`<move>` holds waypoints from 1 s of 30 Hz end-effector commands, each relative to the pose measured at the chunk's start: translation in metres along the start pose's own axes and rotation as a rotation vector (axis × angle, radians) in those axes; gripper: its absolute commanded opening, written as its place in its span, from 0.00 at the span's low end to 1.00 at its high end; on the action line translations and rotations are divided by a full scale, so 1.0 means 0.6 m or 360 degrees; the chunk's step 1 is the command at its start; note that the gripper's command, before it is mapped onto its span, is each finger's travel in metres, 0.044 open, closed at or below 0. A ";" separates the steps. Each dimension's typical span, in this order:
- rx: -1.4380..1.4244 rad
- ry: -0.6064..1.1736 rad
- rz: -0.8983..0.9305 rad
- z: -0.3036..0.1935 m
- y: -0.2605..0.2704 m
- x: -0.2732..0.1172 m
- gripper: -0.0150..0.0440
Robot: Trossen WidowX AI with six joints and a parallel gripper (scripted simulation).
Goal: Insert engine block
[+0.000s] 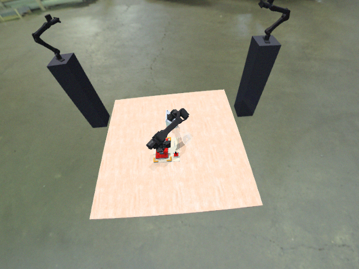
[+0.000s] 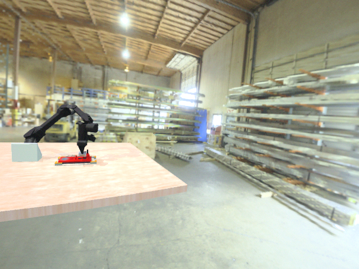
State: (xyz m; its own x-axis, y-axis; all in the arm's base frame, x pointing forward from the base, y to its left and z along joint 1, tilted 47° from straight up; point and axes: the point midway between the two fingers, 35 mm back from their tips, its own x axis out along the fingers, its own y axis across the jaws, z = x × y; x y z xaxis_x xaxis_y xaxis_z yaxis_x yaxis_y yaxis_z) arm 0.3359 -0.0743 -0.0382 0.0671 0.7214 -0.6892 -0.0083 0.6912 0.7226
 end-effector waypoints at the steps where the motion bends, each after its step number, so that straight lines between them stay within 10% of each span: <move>1: 0.0003 -0.0001 -0.0002 0.000 -0.001 0.000 0.52; 30: 0.0008 -0.0001 -0.0002 -0.002 0.001 0.012 0.52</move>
State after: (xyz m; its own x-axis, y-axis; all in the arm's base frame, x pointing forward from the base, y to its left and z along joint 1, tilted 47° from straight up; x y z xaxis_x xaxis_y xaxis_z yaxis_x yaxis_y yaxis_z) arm 0.3356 -0.0699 -0.0420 0.0664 0.7180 -0.6929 -0.0084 0.6948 0.7192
